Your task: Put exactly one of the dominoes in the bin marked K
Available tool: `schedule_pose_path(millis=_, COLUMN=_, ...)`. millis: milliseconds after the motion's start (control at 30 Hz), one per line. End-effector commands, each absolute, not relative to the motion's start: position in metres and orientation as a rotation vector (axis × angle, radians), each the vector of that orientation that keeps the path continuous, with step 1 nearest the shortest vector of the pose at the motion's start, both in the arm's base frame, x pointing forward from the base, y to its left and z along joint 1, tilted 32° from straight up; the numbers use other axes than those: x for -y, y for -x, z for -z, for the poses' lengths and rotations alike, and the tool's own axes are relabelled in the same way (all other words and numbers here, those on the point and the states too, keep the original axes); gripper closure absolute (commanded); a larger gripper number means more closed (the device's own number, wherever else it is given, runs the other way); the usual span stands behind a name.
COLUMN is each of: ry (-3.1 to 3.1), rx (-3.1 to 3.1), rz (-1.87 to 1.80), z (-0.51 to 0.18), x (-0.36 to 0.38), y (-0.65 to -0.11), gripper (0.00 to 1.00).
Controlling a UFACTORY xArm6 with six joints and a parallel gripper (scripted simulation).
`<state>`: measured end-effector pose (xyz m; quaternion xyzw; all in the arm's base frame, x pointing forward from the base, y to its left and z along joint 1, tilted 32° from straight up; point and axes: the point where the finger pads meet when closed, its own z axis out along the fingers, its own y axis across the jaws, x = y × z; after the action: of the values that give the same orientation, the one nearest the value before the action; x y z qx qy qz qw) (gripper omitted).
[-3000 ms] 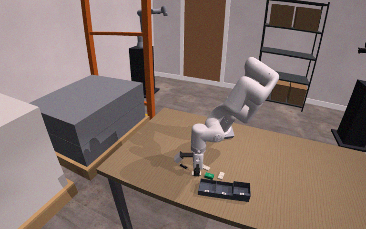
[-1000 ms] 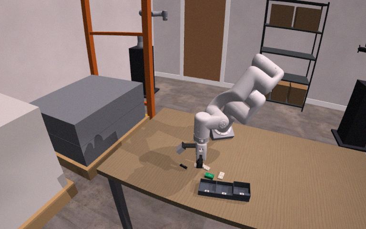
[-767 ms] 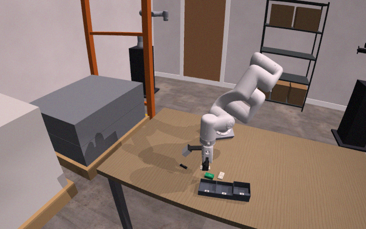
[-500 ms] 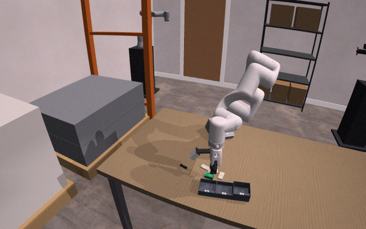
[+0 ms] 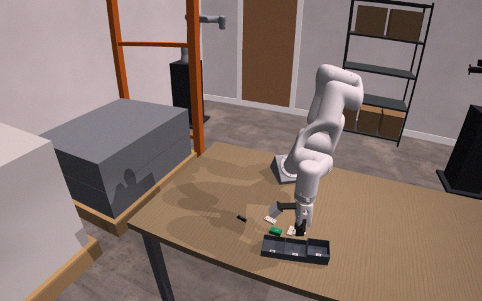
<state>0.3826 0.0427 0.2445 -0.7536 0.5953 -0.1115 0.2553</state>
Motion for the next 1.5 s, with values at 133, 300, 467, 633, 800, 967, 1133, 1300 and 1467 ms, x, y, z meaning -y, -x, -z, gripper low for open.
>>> schedule_pose_path(millis=133, ry=1.887, rx=-1.789, rz=0.260, z=-0.259, x=-0.069, y=-0.393, gripper=1.00)
schedule_pose_path(millis=300, ry=1.887, rx=-1.789, rz=0.260, z=-0.270, x=-0.096, y=-0.399, gripper=1.00)
schedule_pose_path(millis=467, ry=1.887, rx=-1.789, rz=0.259, z=-0.281, x=-0.122, y=-0.405, gripper=1.00)
schedule_pose_path(millis=633, ry=1.887, rx=-1.789, rz=0.259, z=-0.282, x=-0.125, y=-0.406, gripper=1.00)
schedule_pose_path(millis=800, ry=1.887, rx=-1.789, rz=0.259, z=-0.282, x=-0.123, y=-0.406, gripper=1.00)
schedule_pose_path(millis=967, ry=1.887, rx=-1.789, rz=0.260, z=-0.281, x=-0.122, y=-0.406, gripper=1.00)
schedule_pose_path(millis=1133, ry=1.887, rx=-1.789, rz=0.260, z=-0.279, x=-0.122, y=-0.406, gripper=1.00)
schedule_pose_path(millis=1300, ry=1.887, rx=-1.789, rz=0.259, z=-0.271, x=-0.124, y=-0.411, gripper=1.00)
schedule_pose_path(millis=1467, ry=1.887, rx=-1.789, rz=0.259, z=-0.262, x=-0.127, y=-0.416, gripper=1.00)
